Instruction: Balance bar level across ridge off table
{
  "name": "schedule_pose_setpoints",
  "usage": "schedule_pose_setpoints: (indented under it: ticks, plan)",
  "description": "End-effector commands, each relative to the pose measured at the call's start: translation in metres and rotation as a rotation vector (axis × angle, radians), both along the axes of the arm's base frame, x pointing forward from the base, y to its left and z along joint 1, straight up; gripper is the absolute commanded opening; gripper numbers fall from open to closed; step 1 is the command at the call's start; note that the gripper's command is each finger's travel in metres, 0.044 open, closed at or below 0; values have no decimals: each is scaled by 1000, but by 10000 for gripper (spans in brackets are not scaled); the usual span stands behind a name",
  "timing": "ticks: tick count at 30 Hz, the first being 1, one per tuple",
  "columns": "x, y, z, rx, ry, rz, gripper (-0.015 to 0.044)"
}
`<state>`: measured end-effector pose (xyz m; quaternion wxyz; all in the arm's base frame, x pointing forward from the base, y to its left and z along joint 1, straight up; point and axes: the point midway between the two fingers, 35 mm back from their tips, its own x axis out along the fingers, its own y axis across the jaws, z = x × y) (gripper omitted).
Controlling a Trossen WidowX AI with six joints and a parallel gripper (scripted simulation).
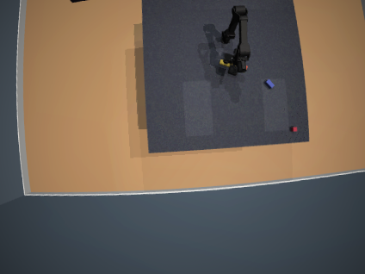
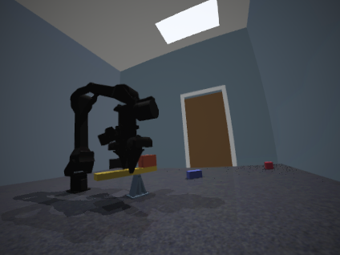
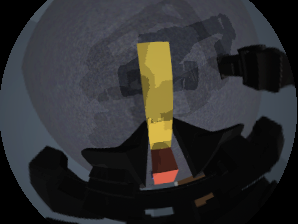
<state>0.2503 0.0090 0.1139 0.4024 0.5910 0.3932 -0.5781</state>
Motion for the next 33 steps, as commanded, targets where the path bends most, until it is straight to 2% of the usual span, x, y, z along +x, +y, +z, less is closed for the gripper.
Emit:
schedule_pose_setpoints:
  ticks: [1, 16, 22, 33]
  plan:
    - [0, 0, 0, 0, 0, 0, 0]
    - [0, 0, 0, 0, 0, 0, 0]
    - [0, 0, 0, 0, 0, 0, 157]
    - [0, 0, 0, 0, 0, 0, 167]
